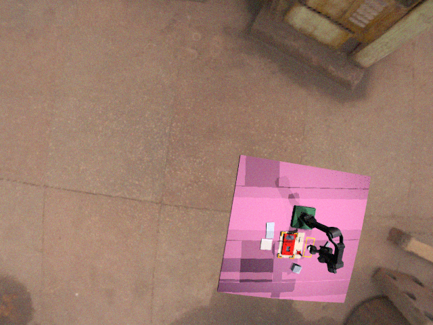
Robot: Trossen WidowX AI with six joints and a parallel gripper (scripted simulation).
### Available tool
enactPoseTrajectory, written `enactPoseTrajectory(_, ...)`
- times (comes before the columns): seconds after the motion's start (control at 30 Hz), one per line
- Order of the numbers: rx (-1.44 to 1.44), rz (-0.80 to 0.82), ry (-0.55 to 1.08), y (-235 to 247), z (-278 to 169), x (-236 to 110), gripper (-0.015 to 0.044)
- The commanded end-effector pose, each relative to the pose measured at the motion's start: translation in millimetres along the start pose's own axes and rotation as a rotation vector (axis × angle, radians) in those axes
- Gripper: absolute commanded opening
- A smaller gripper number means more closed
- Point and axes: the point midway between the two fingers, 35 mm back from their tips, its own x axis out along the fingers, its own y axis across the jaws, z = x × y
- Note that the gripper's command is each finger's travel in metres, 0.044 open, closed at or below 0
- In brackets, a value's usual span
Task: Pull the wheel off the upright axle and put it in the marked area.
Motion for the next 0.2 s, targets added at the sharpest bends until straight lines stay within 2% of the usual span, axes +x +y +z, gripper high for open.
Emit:
enactPoseTrajectory(0.0, 0.001, 0.002, 0.002, -0.1, -1.0, -0.3, 0.0440)
enactPoseTrajectory(0.17, 0.001, 0.002, 0.002, -0.1, -1.0, -0.3, 0.0440)
